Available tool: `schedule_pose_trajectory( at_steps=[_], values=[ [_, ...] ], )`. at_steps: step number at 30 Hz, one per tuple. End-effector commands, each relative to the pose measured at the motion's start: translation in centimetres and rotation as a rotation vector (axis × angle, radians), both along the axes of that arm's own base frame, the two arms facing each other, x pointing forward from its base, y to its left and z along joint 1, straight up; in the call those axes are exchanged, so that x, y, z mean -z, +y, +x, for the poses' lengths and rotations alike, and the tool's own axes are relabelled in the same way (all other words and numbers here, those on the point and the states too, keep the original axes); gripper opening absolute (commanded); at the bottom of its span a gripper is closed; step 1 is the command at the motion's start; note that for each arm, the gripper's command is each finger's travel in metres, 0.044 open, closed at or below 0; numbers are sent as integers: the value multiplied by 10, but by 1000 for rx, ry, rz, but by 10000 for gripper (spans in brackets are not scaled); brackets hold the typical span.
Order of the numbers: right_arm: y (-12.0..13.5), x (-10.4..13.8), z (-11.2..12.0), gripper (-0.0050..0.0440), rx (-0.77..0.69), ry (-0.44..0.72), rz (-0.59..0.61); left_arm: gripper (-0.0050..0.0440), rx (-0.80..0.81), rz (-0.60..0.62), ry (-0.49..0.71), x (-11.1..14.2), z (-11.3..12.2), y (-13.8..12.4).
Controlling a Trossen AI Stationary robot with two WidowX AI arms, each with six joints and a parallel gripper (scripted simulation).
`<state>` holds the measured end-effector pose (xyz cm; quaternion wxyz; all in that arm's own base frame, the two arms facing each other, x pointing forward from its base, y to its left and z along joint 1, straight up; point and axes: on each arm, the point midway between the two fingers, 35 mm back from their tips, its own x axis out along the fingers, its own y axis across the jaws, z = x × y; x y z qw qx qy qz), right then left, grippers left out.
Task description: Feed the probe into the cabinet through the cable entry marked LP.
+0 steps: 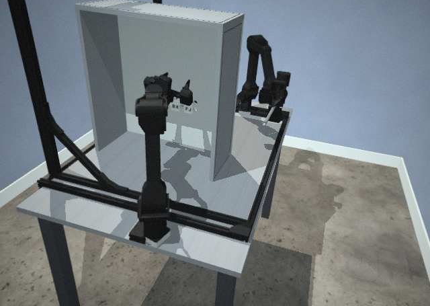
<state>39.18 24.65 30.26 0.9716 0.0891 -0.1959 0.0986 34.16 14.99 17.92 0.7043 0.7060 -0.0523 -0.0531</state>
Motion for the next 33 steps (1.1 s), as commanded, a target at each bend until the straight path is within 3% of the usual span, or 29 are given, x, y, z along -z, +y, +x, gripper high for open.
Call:
schedule_pose_trajectory(
  at_steps=[1,6,9,26,30,33],
  values=[
    [8,30,10,440,3,50,-36,0,-4,-2,-1,-1,0,1],
    [25,137,31,440,6,220,-179,0,-4,-2,-1,-1,0,1],
    [28,169,33,440,7,271,-222,0,-4,-2,-1,-1,0,1],
    [25,173,34,440,8,277,-226,0,-4,-2,-1,-1,0,1],
    [-21,173,45,440,8,277,-226,0,-4,-2,-1,-1,0,1],
    [-31,173,47,440,8,277,-226,0,-4,-2,-1,-1,0,1]
  ],
)
